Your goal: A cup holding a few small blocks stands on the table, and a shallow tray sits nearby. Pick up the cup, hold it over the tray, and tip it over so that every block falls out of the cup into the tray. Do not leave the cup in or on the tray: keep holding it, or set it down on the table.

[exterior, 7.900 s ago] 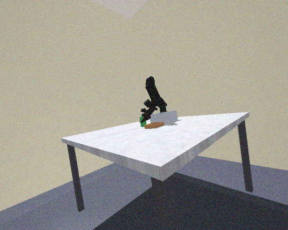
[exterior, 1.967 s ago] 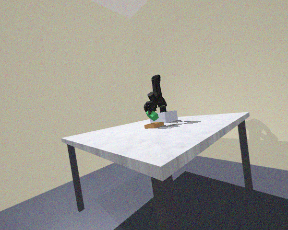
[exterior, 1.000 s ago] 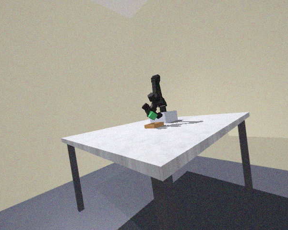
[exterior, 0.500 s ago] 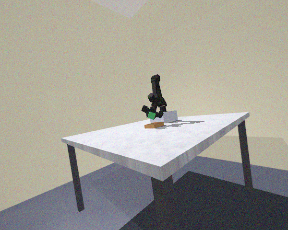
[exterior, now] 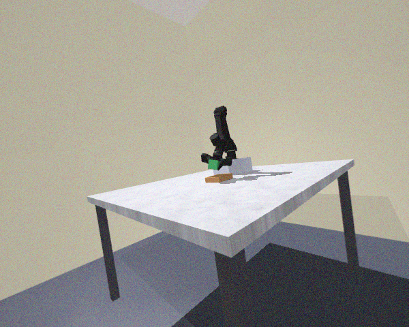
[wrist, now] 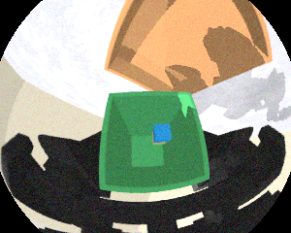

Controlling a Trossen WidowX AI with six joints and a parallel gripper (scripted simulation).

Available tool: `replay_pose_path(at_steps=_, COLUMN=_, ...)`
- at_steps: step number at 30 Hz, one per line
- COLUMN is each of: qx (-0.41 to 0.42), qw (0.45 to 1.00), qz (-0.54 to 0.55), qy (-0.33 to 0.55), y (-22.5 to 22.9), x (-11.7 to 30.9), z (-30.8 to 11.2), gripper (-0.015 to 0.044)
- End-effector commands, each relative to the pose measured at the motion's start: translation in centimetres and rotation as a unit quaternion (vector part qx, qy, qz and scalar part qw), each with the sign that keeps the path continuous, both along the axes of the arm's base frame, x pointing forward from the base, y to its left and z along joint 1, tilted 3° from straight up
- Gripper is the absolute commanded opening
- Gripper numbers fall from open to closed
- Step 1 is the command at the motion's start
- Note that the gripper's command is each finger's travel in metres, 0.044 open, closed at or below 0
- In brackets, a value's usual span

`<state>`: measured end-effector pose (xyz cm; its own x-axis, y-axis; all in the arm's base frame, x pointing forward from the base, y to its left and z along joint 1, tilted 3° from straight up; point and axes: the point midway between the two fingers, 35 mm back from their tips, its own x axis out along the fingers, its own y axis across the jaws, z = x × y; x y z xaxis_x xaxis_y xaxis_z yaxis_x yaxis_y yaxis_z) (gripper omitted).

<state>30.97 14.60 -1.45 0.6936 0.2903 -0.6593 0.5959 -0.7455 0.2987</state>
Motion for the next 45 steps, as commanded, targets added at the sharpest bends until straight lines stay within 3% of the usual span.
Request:
replay_pose_path(at_steps=1, qx=0.03, qw=0.999, qz=-0.025, qy=0.012, y=0.11, x=0.03, z=-0.1, gripper=0.0)
replay_pose_path(at_steps=15, qx=0.088, qw=0.992, qz=-0.078, qy=0.034, y=0.15, x=0.08, z=-0.34, gripper=0.0)
replay_pose_path(at_steps=45, qx=0.14, qw=0.986, qz=-0.064, qy=-0.056, y=0.28, x=0.24, z=-0.33, gripper=0.0)
